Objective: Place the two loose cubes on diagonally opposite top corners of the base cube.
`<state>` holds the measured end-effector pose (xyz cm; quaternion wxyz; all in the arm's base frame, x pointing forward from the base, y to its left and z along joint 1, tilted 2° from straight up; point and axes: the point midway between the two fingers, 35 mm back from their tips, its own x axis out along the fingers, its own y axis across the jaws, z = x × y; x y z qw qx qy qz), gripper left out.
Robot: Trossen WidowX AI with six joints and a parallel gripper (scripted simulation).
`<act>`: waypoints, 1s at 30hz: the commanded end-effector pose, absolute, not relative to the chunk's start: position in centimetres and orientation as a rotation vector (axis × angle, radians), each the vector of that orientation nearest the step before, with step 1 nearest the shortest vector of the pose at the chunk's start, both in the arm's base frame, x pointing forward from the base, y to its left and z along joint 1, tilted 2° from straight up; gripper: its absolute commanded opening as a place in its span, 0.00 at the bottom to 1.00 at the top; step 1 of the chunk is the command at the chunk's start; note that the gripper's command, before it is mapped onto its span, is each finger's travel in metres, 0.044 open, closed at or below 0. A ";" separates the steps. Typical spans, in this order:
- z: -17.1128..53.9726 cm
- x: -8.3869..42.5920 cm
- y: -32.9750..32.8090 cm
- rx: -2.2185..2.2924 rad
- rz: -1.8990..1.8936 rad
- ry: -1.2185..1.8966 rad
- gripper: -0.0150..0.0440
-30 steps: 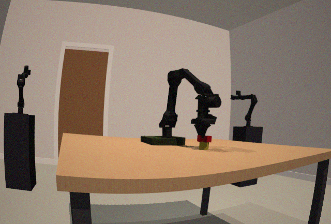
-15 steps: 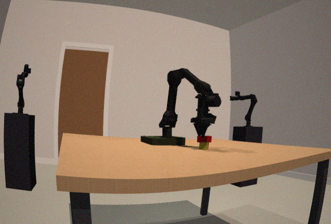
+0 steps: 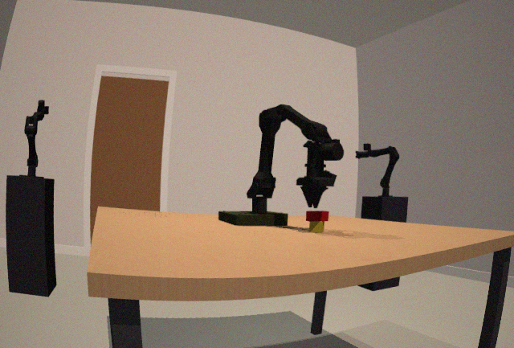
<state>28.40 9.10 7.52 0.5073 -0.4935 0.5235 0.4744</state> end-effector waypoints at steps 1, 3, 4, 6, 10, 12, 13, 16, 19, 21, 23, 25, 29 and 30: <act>8.3 28.7 9.2 -1.190 1.135 1.251 0.60; 8.6 28.7 9.2 -1.190 1.135 1.251 0.60; 8.7 28.7 9.2 -1.190 1.135 1.251 0.60; 8.9 28.7 9.2 -1.190 1.135 1.251 0.60; 9.5 28.6 9.2 -1.190 1.135 1.251 0.60; 9.7 28.6 9.3 -1.190 1.135 1.251 0.60; 9.8 28.6 9.3 -1.190 1.135 1.251 0.60; 10.2 28.6 9.3 -1.190 1.135 1.251 0.60; 10.6 28.6 9.3 -1.190 1.135 1.250 0.60; 10.9 28.6 9.3 -1.190 1.135 1.250 0.60; 11.2 28.6 9.3 -1.190 1.135 1.250 0.60; 11.5 28.6 9.3 -1.190 1.135 1.250 0.60; 11.6 28.6 9.3 -1.190 1.135 1.250 0.60; 11.6 28.6 9.3 -1.190 1.135 1.250 0.60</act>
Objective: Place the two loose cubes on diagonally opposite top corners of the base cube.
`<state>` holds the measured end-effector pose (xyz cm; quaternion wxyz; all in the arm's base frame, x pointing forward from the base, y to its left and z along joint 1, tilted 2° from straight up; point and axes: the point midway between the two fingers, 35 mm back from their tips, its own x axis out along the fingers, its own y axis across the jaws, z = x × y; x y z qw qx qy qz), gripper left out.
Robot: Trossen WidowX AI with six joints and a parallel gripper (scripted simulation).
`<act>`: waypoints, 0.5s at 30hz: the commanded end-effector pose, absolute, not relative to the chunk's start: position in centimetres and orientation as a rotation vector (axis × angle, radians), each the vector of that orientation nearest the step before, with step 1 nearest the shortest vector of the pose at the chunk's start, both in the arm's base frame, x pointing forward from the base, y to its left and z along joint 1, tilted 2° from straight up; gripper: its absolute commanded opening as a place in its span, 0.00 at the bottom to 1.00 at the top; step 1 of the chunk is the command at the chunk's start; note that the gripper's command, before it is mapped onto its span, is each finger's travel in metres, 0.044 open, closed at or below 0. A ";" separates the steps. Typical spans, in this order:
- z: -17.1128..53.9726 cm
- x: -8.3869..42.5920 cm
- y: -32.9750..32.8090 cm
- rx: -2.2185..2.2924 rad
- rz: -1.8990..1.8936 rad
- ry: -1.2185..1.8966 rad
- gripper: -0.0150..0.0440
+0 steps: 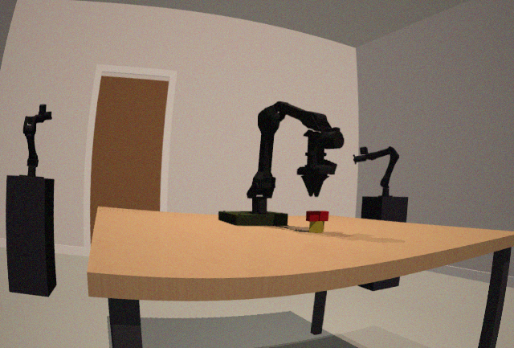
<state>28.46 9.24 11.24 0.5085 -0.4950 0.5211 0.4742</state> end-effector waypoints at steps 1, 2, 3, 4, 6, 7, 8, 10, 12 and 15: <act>11.6 28.6 9.3 -1.190 1.135 1.250 0.60; 11.6 28.5 9.3 -1.191 1.139 1.253 0.65; 11.6 28.5 9.3 -1.192 1.141 1.255 0.69; 11.6 28.5 9.3 -1.193 1.142 1.255 0.74; 11.3 28.2 10.1 -1.191 1.145 1.258 0.82; 11.3 28.0 11.2 -1.190 1.146 1.257 0.87; 11.3 27.6 12.6 -1.189 1.147 1.256 0.91; 11.3 26.7 15.3 -1.187 1.149 1.255 0.93; 11.3 25.4 18.0 -1.185 1.150 1.255 0.93; 11.3 23.3 21.6 -1.182 1.153 1.255 0.93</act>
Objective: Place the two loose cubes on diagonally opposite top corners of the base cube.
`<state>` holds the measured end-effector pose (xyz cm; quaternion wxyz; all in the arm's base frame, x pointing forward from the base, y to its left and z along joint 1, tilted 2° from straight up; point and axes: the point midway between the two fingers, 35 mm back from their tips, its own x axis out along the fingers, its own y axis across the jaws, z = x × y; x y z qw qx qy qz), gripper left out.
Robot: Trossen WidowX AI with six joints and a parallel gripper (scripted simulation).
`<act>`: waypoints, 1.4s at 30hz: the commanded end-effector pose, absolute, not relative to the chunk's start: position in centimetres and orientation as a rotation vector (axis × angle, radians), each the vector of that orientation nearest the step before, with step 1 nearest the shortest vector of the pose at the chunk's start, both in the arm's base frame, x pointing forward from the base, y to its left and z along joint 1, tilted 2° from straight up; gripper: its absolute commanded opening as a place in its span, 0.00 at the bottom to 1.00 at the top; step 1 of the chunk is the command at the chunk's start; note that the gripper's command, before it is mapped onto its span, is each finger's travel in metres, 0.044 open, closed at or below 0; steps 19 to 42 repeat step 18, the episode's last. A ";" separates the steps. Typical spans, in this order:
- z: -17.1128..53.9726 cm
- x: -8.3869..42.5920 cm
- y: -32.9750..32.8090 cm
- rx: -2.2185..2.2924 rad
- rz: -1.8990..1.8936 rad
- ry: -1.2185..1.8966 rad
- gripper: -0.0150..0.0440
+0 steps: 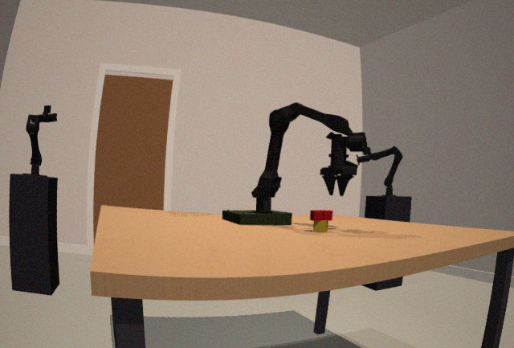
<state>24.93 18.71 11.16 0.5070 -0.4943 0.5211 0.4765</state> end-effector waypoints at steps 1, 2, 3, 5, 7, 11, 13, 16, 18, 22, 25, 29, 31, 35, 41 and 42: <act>11.3 22.9 22.1 -1.182 1.154 1.255 0.93; 11.3 22.7 22.3 -1.182 1.154 1.255 0.93; 11.3 22.7 22.3 -1.182 1.154 1.255 0.93; 11.3 22.7 22.3 -1.182 1.154 1.255 0.93; 11.3 22.7 22.3 -1.182 1.154 1.255 0.93; 11.3 22.7 22.3 -1.182 1.154 1.255 0.93; 11.3 22.7 22.3 -1.182 1.154 1.255 0.93; 11.3 22.7 22.3 -1.182 1.154 1.255 0.93; 11.3 22.7 22.3 -1.182 1.154 1.255 0.93; 11.3 22.7 22.3 -1.182 1.154 1.255 0.93; 11.3 22.7 22.3 -1.182 1.154 1.255 0.93; 11.3 22.7 22.3 -1.182 1.154 1.255 0.93; 11.3 22.7 22.3 -1.182 1.154 1.255 0.93; 11.3 22.7 22.3 -1.182 1.154 1.255 0.93; 11.3 22.7 22.3 -1.182 1.154 1.255 0.93; 11.3 22.7 22.3 -1.182 1.154 1.255 0.93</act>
